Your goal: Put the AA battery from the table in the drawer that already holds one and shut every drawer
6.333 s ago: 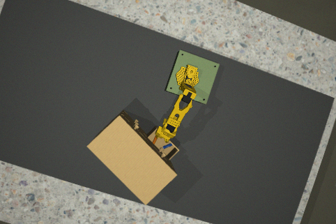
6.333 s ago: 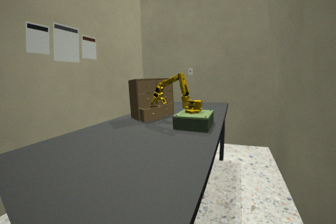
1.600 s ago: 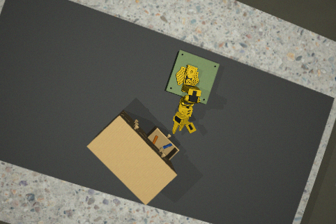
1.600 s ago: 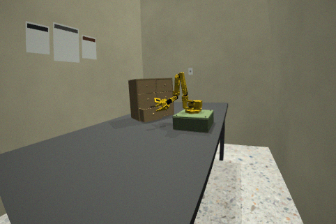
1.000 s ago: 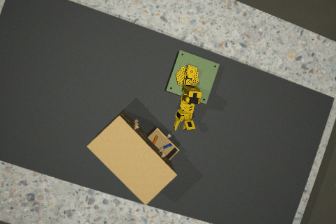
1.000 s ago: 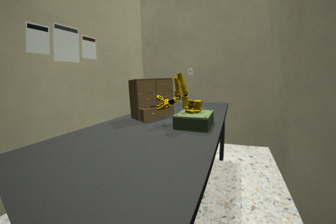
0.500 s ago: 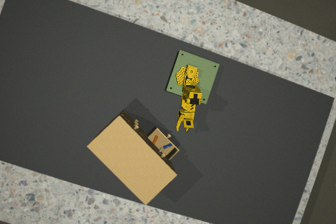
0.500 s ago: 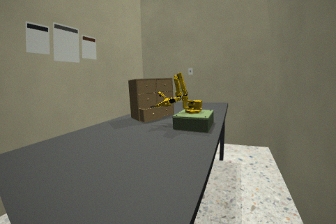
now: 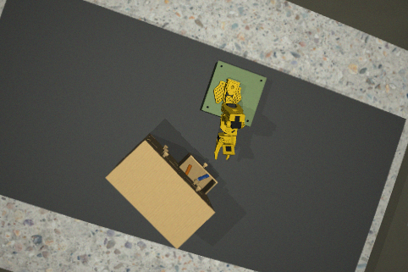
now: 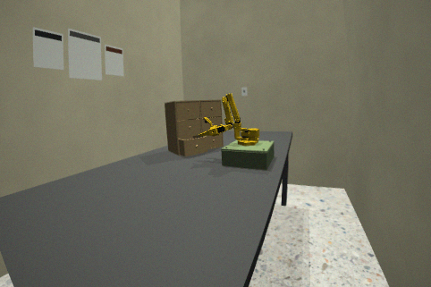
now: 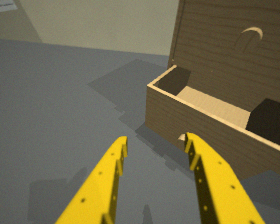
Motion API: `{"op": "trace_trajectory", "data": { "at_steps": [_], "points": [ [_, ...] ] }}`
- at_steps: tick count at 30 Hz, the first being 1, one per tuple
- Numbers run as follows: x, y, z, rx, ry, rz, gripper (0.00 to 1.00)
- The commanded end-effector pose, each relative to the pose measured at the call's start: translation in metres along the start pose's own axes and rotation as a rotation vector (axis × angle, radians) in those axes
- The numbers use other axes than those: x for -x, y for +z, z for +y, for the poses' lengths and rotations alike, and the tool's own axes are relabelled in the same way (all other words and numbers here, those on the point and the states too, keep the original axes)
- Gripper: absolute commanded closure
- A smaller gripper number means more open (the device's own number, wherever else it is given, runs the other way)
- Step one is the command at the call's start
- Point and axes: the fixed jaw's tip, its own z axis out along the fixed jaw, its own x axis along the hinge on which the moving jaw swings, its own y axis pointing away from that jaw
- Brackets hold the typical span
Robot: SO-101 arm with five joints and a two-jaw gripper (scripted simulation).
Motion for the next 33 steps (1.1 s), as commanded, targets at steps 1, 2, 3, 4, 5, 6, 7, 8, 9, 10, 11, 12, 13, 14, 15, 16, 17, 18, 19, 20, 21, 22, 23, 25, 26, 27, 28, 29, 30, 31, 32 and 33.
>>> {"op": "trace_trajectory", "data": {
  "at_steps": [1, 2, 3, 4, 5, 6, 7, 8, 9, 10, 11, 12, 13, 14, 15, 16, 17, 18, 19, 20, 21, 22, 23, 25, 26, 27, 28, 29, 30, 31, 32, 33],
  "points": [
    [0.000, 0.000, 0.002, 0.009, 0.008, -0.001, 0.78],
    [0.000, 0.000, 0.002, 0.009, 0.008, -0.001, 0.78],
    [0.000, 0.000, 0.002, 0.009, 0.008, -0.001, 0.78],
    [0.000, 0.000, 0.002, 0.009, 0.008, -0.001, 0.78],
    [0.000, 0.000, 0.002, 0.009, 0.008, -0.001, 0.78],
    [0.000, 0.000, 0.002, 0.009, 0.008, -0.001, 0.78],
    [0.000, 0.000, 0.002, 0.009, 0.008, -0.001, 0.78],
    [0.000, 0.000, 0.002, 0.009, 0.008, -0.001, 0.78],
    [0.000, 0.000, 0.002, 0.009, 0.008, -0.001, 0.78],
    [0.000, 0.000, 0.002, 0.009, 0.008, -0.001, 0.78],
    [0.000, 0.000, 0.002, 0.009, 0.008, -0.001, 0.78],
    [0.000, 0.000, 0.002, 0.009, 0.008, -0.001, 0.78],
    [0.000, 0.000, 0.002, 0.009, 0.008, -0.001, 0.78],
    [0.000, 0.000, 0.002, 0.009, 0.008, -0.001, 0.78],
    [0.000, 0.000, 0.002, 0.009, 0.008, -0.001, 0.78],
    [0.000, 0.000, 0.002, 0.009, 0.008, -0.001, 0.78],
    [0.000, 0.000, 0.002, 0.009, 0.008, -0.001, 0.79],
    [0.000, 0.000, 0.002, 0.009, 0.008, -0.001, 0.79],
    [0.000, 0.000, 0.002, 0.009, 0.008, -0.001, 0.79],
    [0.000, 0.000, 0.002, 0.009, 0.008, -0.001, 0.79],
    [0.000, 0.000, 0.002, 0.009, 0.008, -0.001, 0.79],
    [0.000, 0.000, 0.002, 0.009, 0.008, -0.001, 0.79],
    [0.000, 0.000, 0.002, 0.009, 0.008, -0.001, 0.79],
    [0.000, 0.000, 0.002, 0.009, 0.008, -0.001, 0.79],
    [0.000, 0.000, 0.002, 0.009, 0.008, -0.001, 0.79],
    [0.000, 0.000, 0.002, 0.009, 0.008, -0.001, 0.79],
    [-0.004, 0.003, 0.000, -0.001, 0.010, 0.008, 0.79],
    [-0.007, 0.006, -0.002, -0.011, 0.012, 0.017, 0.79],
    [-0.010, 0.009, -0.005, -0.020, 0.014, 0.025, 0.79],
    [-0.014, 0.011, -0.007, -0.030, 0.017, 0.034, 0.79],
    [-0.018, 0.014, -0.009, -0.039, 0.019, 0.043, 0.79],
    [-0.022, 0.017, -0.012, -0.048, 0.022, 0.052, 0.79]
  ]
}}
